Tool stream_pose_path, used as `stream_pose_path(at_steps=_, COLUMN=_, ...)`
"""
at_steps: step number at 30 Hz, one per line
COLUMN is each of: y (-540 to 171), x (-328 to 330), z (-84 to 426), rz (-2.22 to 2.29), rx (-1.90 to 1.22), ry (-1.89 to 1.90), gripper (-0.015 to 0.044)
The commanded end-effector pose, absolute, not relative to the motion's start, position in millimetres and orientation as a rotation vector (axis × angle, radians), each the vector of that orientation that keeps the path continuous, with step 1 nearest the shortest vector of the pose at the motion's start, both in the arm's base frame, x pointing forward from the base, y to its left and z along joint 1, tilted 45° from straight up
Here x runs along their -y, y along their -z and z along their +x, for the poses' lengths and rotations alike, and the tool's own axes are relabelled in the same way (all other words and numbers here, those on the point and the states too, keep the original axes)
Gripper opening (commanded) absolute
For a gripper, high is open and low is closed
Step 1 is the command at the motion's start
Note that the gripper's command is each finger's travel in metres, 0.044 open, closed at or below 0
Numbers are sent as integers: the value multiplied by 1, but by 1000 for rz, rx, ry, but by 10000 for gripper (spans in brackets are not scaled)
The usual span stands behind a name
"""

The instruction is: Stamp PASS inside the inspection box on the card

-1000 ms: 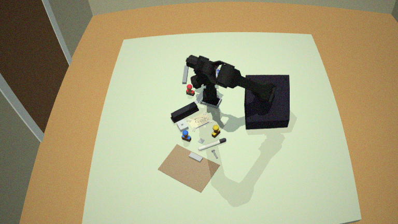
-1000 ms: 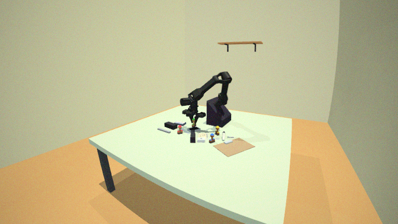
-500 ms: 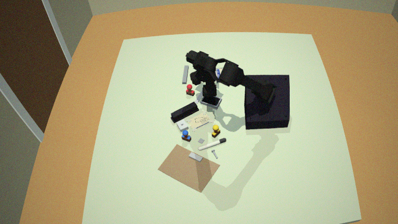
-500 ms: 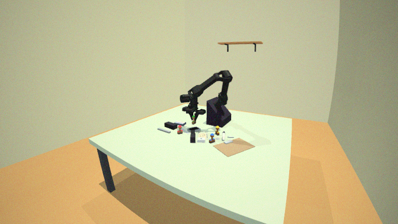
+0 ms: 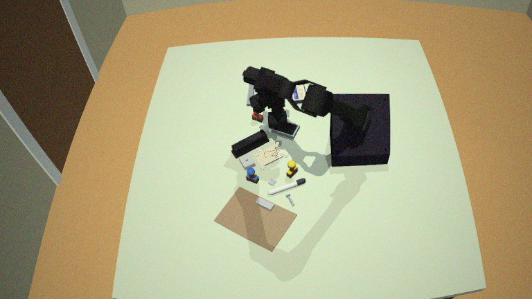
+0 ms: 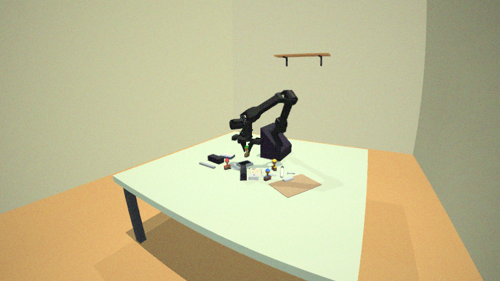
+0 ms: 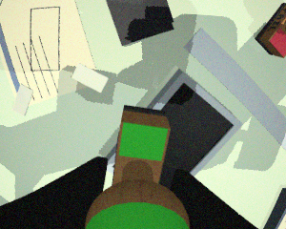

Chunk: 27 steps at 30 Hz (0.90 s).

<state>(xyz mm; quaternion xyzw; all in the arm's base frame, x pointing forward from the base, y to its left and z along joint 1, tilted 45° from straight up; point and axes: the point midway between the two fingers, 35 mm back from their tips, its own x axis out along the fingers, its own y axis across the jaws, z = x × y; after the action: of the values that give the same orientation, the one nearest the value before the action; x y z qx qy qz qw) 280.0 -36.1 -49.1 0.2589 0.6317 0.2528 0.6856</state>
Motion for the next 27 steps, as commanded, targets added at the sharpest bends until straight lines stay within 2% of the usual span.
stream_pose_path(at_steps=1, y=31, x=21, z=295, rz=550, rx=-1396, ry=-591, gripper=0)
stream_pose_path(at_steps=9, y=-5, x=-16, z=315, rz=499, rx=-1363, ry=-651, gripper=0)
stream_pose_path(at_steps=27, y=1, x=-22, z=317, rz=497, rx=-1361, ry=-650, gripper=0)
